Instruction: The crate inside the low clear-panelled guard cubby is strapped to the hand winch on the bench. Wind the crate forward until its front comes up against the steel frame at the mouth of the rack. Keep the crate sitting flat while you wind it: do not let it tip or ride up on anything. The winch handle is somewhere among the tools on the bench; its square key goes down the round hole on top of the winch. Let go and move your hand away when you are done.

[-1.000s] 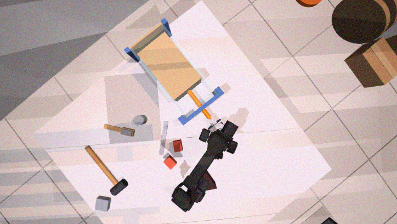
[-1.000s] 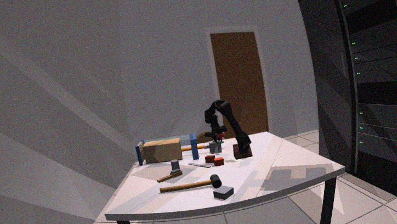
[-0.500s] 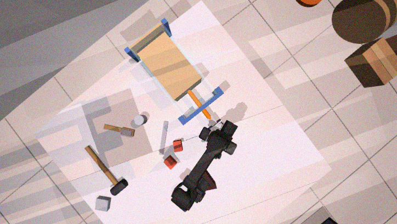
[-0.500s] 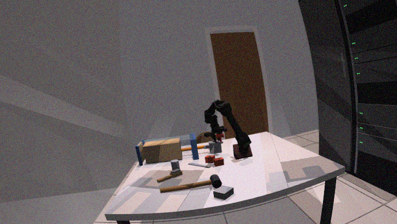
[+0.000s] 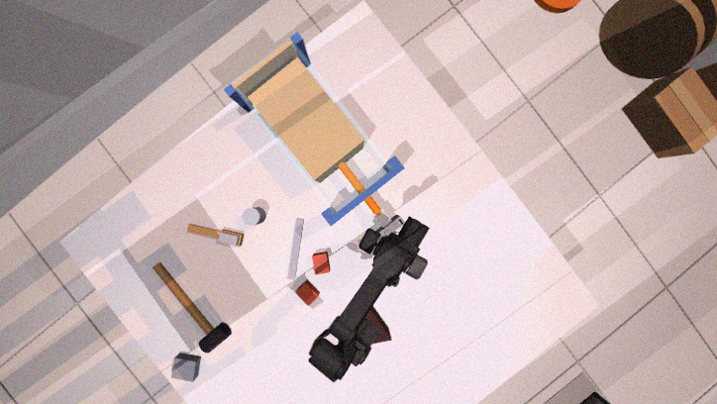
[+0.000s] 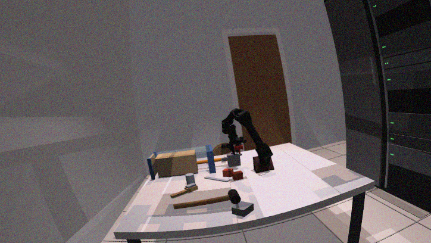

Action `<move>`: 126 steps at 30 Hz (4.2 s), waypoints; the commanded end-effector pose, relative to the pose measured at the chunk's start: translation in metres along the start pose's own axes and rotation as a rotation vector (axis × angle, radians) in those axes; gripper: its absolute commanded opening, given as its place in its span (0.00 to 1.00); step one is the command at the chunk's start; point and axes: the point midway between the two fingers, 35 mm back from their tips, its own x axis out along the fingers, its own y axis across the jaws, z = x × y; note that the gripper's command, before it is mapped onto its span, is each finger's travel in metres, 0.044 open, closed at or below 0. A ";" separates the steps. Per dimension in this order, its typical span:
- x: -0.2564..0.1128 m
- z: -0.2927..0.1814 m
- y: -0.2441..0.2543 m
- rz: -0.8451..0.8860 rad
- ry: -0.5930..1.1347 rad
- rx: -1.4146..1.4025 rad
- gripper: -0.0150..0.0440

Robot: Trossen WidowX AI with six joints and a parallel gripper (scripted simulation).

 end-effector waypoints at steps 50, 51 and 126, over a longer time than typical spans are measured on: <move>0.003 -0.001 0.004 0.012 -0.003 -0.074 0.25; 0.003 -0.001 0.004 0.012 -0.003 -0.074 0.25; -0.129 0.009 0.005 -0.037 0.143 0.063 0.42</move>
